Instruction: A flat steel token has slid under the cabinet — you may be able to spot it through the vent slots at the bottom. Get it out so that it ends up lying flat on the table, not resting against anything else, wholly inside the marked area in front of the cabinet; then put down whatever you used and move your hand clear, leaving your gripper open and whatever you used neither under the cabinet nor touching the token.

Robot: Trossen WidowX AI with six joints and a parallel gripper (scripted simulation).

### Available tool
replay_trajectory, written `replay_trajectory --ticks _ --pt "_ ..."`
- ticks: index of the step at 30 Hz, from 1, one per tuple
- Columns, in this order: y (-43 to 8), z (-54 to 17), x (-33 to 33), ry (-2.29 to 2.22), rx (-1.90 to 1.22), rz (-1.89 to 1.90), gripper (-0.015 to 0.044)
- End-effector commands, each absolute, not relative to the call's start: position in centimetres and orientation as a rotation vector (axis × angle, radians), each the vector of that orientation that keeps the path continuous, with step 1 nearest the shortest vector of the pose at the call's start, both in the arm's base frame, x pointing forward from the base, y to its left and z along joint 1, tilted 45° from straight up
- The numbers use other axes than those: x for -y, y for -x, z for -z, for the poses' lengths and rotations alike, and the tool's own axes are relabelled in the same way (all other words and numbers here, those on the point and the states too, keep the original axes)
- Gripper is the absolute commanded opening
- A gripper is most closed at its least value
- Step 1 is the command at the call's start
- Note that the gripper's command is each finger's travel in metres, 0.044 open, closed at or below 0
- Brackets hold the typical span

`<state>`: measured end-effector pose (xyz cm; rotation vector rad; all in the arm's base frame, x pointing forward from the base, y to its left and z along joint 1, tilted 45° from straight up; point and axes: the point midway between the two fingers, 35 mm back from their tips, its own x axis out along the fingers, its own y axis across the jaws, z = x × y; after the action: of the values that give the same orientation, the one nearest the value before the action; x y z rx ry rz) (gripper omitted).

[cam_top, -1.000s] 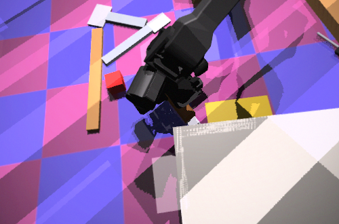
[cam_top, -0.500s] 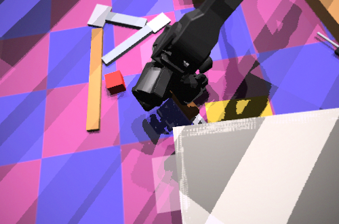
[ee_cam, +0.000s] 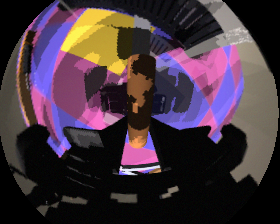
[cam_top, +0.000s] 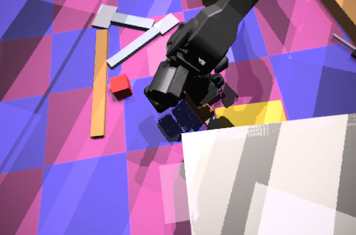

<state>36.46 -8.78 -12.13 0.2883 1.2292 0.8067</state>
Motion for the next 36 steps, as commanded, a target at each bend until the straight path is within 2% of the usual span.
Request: replay_trajectory --ticks 1,36 --pt "-36.3 11.7 8.2 -0.293 -1.225 -0.813 0.0000" --pt "-34.7 10.4 6.5 -0.294 -1.226 -0.813 0.0000"
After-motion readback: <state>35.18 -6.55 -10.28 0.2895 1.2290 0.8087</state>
